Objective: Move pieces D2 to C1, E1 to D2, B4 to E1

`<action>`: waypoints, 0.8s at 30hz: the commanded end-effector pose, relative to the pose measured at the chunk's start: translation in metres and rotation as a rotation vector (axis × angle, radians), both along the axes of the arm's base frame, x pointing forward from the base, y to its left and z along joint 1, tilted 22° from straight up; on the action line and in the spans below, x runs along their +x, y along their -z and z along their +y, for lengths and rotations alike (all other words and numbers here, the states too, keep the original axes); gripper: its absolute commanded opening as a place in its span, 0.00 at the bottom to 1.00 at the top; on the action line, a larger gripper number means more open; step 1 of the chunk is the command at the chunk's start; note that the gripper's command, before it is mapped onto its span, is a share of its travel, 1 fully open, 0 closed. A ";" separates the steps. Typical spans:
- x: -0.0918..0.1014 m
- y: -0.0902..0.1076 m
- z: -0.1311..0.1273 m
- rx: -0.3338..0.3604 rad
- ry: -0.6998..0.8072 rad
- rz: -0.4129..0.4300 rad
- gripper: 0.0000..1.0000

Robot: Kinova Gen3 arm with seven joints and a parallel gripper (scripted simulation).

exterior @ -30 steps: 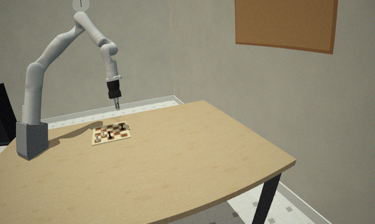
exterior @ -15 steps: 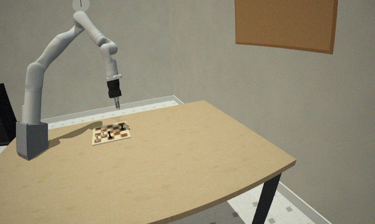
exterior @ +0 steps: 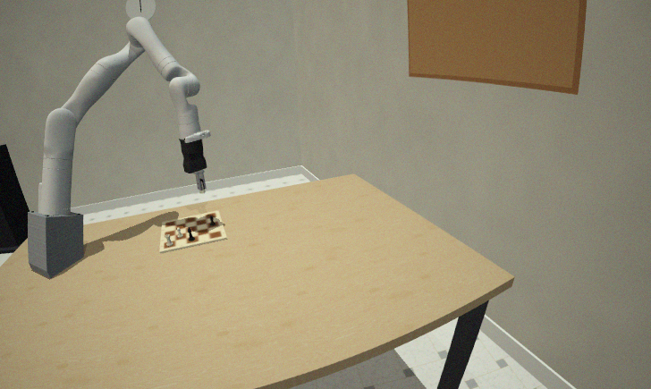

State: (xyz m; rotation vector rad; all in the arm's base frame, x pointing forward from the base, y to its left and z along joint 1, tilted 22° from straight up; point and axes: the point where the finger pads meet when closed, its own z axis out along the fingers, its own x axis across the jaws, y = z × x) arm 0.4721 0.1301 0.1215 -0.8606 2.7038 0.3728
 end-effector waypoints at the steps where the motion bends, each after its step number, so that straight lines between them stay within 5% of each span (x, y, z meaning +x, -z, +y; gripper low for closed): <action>1: -0.003 0.001 -0.011 -0.004 -0.036 -0.019 0.00; 24: -0.019 0.010 -0.029 -0.064 -0.327 -0.121 0.00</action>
